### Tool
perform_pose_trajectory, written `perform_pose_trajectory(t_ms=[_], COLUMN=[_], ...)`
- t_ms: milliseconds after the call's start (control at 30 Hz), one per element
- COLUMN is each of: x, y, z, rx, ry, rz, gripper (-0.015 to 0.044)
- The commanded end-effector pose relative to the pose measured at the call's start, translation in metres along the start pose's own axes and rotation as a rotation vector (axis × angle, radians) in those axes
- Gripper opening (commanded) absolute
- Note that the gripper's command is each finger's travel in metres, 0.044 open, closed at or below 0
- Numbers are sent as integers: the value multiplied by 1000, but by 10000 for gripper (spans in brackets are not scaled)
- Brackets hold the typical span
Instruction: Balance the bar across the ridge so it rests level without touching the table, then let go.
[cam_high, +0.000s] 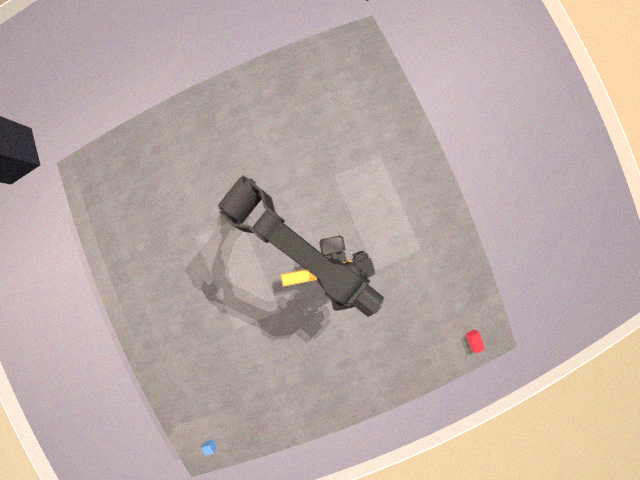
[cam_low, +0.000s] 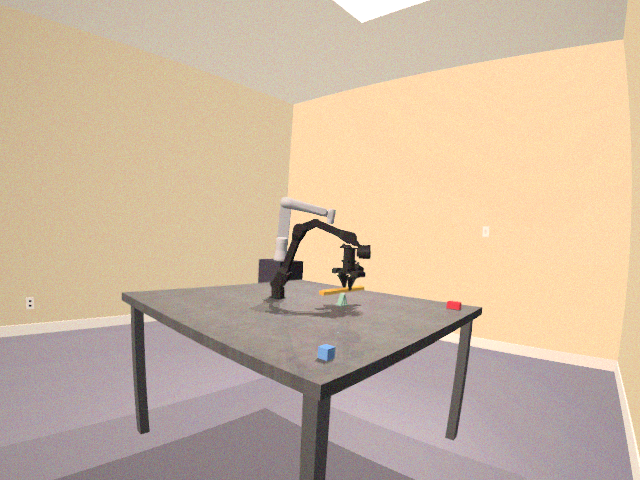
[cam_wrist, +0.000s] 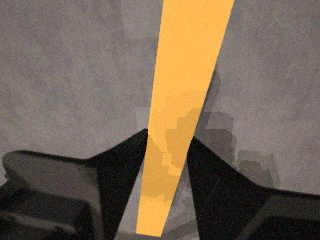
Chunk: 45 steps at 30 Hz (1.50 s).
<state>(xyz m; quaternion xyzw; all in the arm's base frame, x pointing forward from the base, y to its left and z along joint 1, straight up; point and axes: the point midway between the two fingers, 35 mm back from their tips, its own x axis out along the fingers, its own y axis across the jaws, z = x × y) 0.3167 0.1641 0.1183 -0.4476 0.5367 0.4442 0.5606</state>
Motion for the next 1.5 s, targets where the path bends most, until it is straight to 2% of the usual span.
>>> perform_pose_trajectory(t_ms=[0,1467], x=[0,4], y=[-1,-1], z=[0,0], rx=[2,2], ry=[0,0], rz=[-3,-3], gripper=[0,0])
